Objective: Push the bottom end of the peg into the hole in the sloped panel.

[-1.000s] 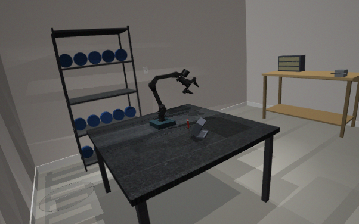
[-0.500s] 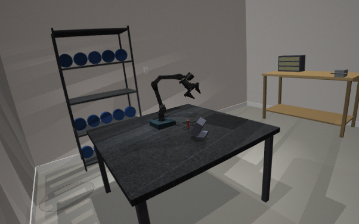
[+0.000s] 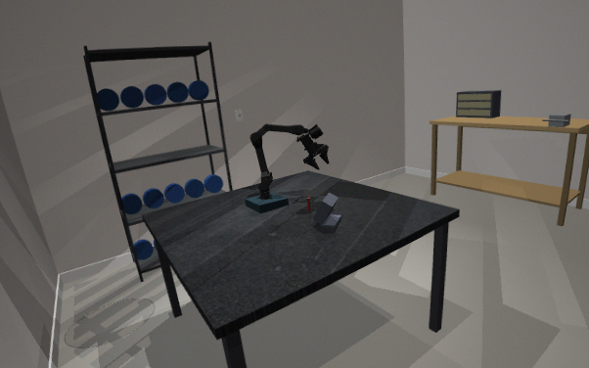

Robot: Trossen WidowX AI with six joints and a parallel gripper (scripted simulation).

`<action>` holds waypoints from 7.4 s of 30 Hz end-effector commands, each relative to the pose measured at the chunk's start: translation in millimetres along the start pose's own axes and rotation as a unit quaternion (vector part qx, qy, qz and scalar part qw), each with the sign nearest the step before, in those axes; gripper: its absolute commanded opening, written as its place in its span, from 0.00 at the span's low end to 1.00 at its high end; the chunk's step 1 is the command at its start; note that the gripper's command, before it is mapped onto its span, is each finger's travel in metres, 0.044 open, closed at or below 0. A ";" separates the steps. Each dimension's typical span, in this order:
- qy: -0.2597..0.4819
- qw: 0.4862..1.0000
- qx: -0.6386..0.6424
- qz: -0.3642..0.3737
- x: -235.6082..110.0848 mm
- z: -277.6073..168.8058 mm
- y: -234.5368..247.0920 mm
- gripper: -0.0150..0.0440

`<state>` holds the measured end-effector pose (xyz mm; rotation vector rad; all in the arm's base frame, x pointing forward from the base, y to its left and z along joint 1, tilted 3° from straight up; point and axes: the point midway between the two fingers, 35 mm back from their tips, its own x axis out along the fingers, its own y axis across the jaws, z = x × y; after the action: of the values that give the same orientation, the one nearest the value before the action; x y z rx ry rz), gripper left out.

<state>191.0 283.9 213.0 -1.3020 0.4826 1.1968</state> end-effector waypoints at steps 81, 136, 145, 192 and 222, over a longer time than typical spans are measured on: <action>0.213 0.854 0.446 0.163 115.7 -184.9 33.3 1.00; 0.213 0.854 0.446 0.162 77.4 -175.0 7.3 0.25; 0.213 0.854 0.447 0.162 58.1 -171.6 -3.2 0.25; 0.062 0.843 0.524 0.105 75.6 -210.9 -26.6 0.25; -0.032 0.836 0.546 0.047 73.9 -240.4 -40.5 0.25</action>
<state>333.2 105.9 105.5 -0.2528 1.0156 0.7777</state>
